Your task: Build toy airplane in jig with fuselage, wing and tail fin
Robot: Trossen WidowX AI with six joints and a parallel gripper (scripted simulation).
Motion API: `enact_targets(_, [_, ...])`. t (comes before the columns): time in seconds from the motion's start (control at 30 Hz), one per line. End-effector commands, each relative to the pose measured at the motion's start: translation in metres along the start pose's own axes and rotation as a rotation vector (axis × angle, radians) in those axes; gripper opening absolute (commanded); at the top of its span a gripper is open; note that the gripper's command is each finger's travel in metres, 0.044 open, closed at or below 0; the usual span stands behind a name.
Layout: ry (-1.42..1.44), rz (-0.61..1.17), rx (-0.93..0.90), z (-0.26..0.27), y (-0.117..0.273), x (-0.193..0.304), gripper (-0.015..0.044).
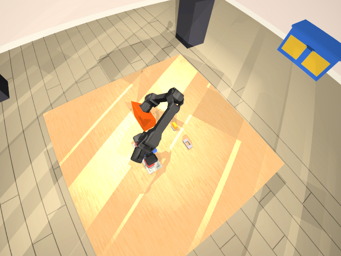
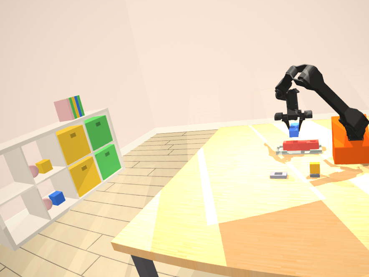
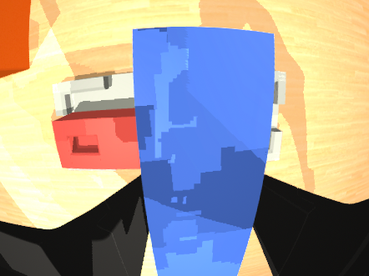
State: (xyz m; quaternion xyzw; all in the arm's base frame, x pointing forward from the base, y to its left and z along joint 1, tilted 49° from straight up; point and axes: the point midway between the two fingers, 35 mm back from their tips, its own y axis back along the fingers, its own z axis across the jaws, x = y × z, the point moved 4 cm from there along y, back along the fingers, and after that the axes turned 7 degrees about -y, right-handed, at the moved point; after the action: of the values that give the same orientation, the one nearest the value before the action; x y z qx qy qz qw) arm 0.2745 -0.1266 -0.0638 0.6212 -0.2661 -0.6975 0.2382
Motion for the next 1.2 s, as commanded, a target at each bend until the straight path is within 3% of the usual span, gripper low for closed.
enact_targets(0.0, [0.004, 0.001, -0.003, 0.001, -0.001, 0.0, 0.0197])
enact_targets(1.17, [0.004, 0.0, -0.003, 0.002, -0.039, 0.001, 0.0197])
